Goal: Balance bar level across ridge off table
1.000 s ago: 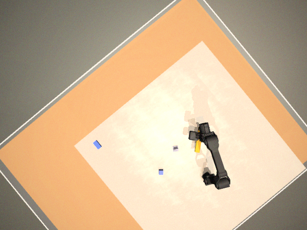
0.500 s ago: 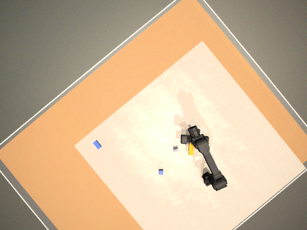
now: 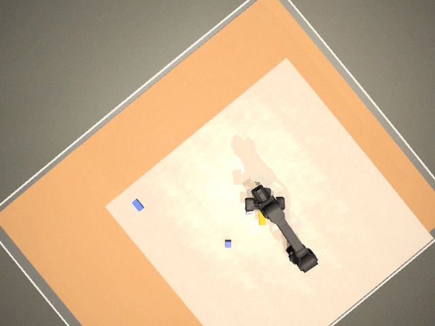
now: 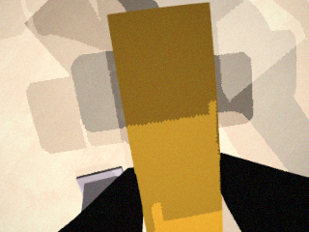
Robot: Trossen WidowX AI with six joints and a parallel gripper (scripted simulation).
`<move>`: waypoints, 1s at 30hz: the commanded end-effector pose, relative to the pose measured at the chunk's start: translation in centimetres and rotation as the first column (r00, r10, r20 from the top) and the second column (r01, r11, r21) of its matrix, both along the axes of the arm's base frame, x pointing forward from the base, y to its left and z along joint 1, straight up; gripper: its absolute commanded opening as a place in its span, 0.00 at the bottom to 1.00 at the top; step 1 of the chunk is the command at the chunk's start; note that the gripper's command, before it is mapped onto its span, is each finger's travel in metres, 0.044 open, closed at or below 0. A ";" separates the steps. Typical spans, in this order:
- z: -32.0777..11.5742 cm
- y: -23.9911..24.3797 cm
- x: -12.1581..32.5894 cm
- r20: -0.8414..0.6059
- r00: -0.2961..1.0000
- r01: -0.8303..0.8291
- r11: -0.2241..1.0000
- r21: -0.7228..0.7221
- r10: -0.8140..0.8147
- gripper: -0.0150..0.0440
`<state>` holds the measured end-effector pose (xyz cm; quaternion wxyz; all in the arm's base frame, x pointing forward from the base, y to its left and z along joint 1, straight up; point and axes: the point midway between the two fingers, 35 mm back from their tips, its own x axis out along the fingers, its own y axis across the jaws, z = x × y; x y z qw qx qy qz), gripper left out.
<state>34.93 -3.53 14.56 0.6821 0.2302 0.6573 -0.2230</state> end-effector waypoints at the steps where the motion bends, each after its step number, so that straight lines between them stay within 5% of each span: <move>1: 0.1 1.4 0.2 -0.001 1.000 -0.018 1.000 -0.001 0.018 0.25; 16: 0.1 6.9 0.5 0.000 0.995 -0.100 0.995 0.001 0.100 0.25; 30: -1.7 7.1 0.7 0.000 0.995 -0.100 0.995 0.002 0.100 0.25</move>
